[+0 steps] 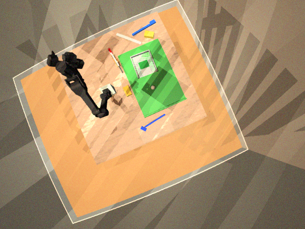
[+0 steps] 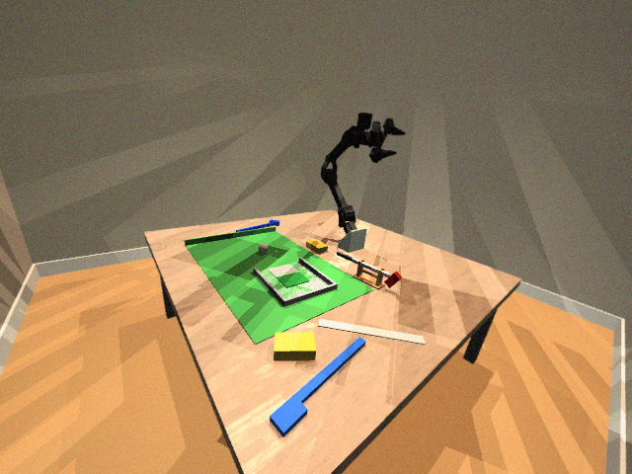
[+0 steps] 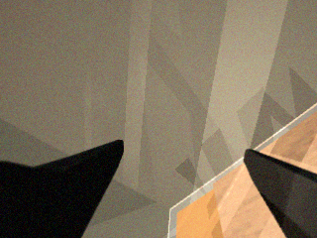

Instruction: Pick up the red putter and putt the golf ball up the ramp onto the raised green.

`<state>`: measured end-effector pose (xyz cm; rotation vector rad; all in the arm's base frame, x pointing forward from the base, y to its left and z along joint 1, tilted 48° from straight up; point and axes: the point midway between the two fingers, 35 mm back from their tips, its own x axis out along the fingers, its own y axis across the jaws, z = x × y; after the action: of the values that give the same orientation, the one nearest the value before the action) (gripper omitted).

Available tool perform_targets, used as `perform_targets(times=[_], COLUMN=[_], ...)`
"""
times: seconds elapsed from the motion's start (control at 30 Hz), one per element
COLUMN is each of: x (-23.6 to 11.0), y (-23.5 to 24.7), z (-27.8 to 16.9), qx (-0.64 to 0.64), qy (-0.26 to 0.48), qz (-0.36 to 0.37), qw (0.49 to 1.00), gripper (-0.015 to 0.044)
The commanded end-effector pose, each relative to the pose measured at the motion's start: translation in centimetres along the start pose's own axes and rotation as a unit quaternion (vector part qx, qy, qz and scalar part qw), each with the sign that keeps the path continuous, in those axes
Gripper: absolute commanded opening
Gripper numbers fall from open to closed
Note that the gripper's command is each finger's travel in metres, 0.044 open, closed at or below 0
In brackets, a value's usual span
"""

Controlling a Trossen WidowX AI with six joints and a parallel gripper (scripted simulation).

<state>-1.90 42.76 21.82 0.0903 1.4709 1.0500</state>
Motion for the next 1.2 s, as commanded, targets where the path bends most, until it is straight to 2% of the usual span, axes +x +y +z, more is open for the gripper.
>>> perform_targets(times=[0.0,0.27,0.53,0.7,0.87,1.17], x=[2.0,4.5,3.7,1.8,-0.6,-1.1], y=[-5.1,-18.4,-32.0,-39.9,-46.0,-47.5], z=[2.5,6.1,5.7,3.2,-0.3,-0.5], qx=[-0.046,-0.165,-0.274,-0.332,-0.375,-0.376], qy=[-0.011,0.040,0.198,0.340,0.480,0.485], qz=[-0.074,-0.243,-0.357,-0.370,-0.327,-0.325], qw=[0.996,0.955,0.871,0.799,0.723,0.720], gripper=[0.0440,0.0440,0.0440,0.0440,0.0440,0.0440])
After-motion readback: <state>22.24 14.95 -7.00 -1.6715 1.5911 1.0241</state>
